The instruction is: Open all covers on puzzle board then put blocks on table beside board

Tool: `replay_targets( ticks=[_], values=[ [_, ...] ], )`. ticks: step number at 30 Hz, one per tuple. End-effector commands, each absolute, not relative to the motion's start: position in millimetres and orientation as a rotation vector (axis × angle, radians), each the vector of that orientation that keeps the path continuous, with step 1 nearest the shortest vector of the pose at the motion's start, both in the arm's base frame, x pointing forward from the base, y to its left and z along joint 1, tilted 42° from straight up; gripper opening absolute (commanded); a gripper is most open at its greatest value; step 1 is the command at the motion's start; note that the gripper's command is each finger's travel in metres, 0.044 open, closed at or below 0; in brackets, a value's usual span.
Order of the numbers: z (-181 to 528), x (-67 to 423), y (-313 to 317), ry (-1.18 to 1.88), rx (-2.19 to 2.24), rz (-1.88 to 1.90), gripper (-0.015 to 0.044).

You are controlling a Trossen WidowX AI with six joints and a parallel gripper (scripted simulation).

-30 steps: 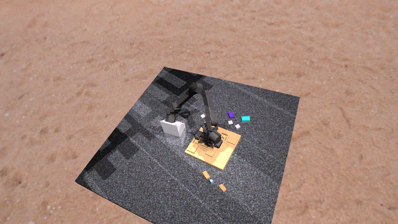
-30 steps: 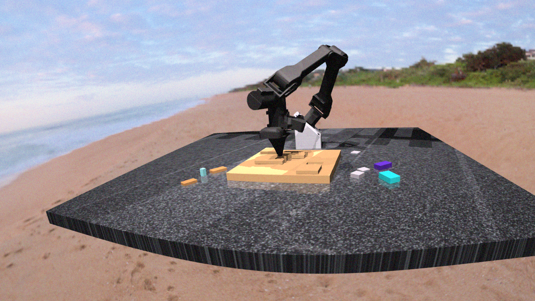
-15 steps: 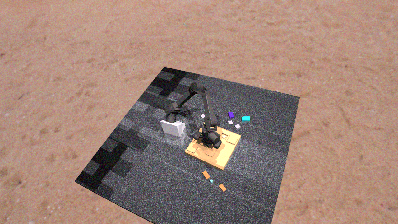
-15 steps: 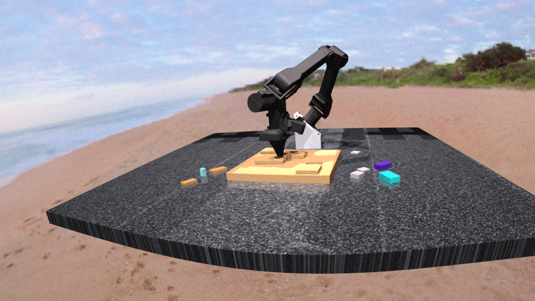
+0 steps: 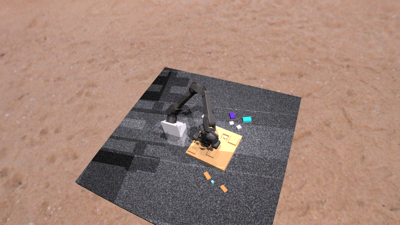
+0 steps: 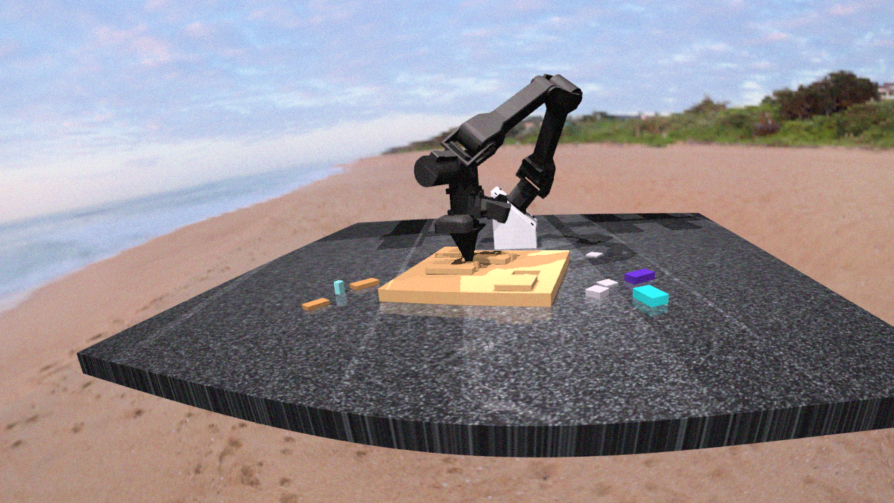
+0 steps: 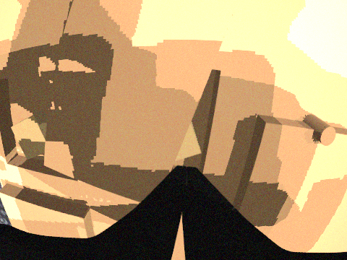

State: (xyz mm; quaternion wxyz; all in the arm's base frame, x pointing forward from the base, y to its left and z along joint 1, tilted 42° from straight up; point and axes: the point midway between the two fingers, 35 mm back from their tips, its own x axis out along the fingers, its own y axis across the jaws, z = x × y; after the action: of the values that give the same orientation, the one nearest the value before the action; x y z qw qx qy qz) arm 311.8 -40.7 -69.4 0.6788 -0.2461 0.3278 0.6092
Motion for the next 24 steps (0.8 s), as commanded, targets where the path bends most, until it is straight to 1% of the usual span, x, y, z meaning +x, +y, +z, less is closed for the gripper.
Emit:
replay_targets(
  ticks=[1,24],
  values=[
    [-70,305,-39,0.739,-0.550,1.376,0.0000],
    [-68,280,-35,0.740,-0.549,1.376,0.0000]
  ],
)
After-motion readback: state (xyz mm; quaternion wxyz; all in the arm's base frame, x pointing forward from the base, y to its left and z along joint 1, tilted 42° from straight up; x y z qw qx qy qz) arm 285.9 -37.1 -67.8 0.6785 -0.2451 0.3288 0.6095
